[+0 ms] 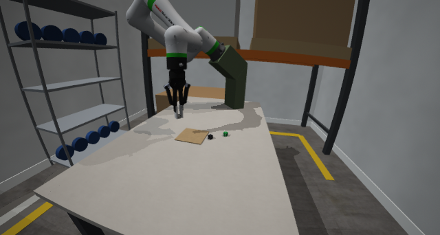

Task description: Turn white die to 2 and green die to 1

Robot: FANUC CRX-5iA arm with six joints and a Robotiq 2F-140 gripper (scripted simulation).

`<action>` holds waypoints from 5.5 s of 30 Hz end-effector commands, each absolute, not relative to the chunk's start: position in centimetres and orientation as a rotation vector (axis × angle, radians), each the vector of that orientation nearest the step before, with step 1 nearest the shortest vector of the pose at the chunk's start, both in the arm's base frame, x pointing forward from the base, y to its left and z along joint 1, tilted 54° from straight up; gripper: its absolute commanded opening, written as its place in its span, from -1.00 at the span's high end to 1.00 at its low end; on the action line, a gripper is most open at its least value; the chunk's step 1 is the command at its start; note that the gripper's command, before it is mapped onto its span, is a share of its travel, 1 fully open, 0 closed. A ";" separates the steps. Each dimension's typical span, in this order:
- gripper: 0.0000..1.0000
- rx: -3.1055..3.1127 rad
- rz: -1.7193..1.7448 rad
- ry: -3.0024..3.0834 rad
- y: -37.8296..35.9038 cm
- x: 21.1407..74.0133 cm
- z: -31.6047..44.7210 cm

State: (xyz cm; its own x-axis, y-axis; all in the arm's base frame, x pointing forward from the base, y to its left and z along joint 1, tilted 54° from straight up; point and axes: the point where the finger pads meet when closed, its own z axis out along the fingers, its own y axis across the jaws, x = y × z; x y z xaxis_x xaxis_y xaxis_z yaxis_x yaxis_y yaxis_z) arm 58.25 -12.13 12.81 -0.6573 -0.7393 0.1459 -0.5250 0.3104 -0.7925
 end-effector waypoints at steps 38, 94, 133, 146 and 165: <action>0.81 -2.757 -1.438 1.487 -7.1 60.6 9.0; 0.81 -3.690 -0.703 -1.327 -0.1 62.4 3.2; 0.81 -2.453 0.385 -3.192 4.7 62.8 -1.1; 0.81 -1.741 0.743 -3.517 6.4 62.7 -2.6; 0.81 -1.221 0.957 -3.622 7.5 62.6 -3.6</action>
State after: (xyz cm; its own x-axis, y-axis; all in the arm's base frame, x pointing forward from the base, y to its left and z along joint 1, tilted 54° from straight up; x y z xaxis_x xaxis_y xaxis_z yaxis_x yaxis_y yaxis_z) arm 62.63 7.40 -3.59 -0.5286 0.3152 -0.7882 0.6615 0.7348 -0.1499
